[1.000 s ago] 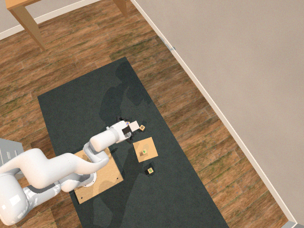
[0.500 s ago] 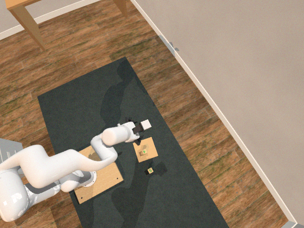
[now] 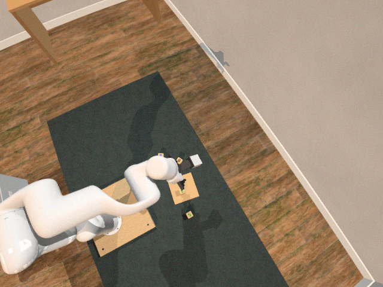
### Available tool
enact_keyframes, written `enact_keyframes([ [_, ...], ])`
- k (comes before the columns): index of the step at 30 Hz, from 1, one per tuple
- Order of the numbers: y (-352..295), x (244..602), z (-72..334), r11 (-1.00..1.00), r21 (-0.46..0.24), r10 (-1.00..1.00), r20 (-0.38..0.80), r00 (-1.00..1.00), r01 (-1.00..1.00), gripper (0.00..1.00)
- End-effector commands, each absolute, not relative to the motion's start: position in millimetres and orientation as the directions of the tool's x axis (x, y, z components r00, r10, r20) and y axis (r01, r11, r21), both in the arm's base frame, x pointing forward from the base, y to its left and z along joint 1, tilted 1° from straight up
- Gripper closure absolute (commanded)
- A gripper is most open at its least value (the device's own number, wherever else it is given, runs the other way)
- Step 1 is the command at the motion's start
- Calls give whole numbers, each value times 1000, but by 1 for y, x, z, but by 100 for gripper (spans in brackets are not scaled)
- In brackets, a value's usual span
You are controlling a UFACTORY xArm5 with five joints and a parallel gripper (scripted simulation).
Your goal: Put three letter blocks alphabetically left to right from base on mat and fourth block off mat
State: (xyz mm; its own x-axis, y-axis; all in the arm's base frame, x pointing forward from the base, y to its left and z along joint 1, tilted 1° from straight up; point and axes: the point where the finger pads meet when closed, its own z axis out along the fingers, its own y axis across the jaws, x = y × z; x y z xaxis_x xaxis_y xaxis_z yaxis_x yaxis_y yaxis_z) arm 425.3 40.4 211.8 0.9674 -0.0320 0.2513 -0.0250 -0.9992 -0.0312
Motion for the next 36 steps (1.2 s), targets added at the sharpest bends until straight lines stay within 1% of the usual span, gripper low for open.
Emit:
enact_keyframes([
  [1,24,419,225,-1000,-11,-17,147,989,-15,0],
  [2,17,414,232,-1000,-5,-11,103,995,-11,0],
  [4,17,414,232,-1000,-5,-11,103,995,-11,0],
  [5,9,409,239,-1000,-2,-6,59,998,-6,0],
  [6,9,409,239,-1000,-2,-6,59,998,-6,0],
  [7,2,402,248,-1000,0,-1,13,1000,-1,0],
  [9,2,402,248,-1000,0,-1,13,1000,-1,0],
  [11,5,407,250,-995,-2,98,-28,995,98,0],
  [17,12,418,249,-968,-16,250,-71,966,249,0],
  [24,22,432,246,-900,-51,437,-120,892,434,0],
  [26,22,432,246,-900,-51,437,-120,892,434,0],
  [27,26,438,245,-861,-70,508,-136,850,504,0],
  [36,40,453,238,-717,-140,697,-171,697,683,0],
])
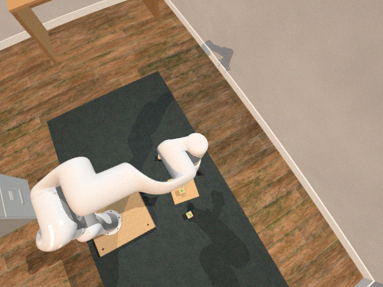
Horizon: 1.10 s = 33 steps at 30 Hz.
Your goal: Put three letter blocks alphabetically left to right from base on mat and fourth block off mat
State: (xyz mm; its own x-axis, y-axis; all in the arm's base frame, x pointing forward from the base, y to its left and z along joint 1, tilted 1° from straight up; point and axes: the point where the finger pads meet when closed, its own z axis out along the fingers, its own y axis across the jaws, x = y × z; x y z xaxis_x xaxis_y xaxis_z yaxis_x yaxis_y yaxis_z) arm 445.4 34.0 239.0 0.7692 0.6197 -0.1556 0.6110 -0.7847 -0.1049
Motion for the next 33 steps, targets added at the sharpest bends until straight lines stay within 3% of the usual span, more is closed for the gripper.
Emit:
enact_keyframes([
  [1,41,454,237,-697,-149,717,-173,676,701,0],
  [17,67,476,217,-336,-310,941,-159,300,889,0],
  [33,93,490,189,79,-461,993,-41,-110,884,0],
])
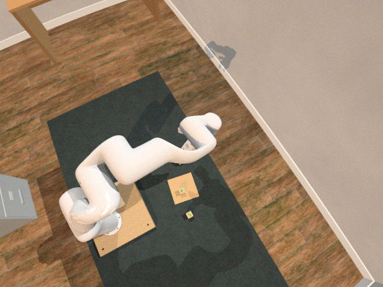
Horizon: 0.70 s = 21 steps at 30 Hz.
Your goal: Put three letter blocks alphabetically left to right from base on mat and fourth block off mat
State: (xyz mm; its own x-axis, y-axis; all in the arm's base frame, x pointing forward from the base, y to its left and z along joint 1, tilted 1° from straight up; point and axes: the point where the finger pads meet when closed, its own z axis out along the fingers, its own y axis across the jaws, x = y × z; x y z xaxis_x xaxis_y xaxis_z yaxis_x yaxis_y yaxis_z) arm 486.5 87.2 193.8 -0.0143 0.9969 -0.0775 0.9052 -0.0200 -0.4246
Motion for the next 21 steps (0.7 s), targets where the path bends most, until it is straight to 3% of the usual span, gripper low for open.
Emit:
enact_keyframes([
  [1,95,491,187,106,-469,990,-29,-136,877,0],
  [8,104,493,176,240,-505,965,32,-260,829,0],
  [21,128,493,143,582,-550,799,249,-547,600,0],
])
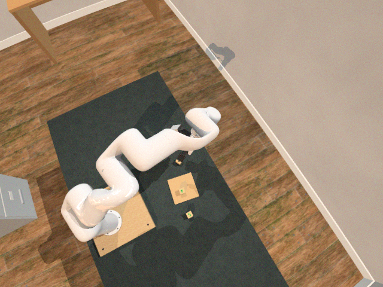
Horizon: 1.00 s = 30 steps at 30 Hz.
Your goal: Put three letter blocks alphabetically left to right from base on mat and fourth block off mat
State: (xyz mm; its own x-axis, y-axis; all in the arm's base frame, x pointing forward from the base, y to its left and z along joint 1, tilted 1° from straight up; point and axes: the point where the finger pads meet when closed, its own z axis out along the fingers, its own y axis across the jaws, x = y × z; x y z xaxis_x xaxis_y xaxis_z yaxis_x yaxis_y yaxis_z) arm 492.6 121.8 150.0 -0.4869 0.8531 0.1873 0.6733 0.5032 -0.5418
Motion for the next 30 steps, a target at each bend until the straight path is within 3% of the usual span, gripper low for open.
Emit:
enact_keyframes([
  [1,129,493,141,603,-549,783,266,-563,579,0],
  [11,144,487,118,769,-518,610,422,-670,374,0],
  [30,163,469,80,930,-366,270,659,-701,14,0],
])
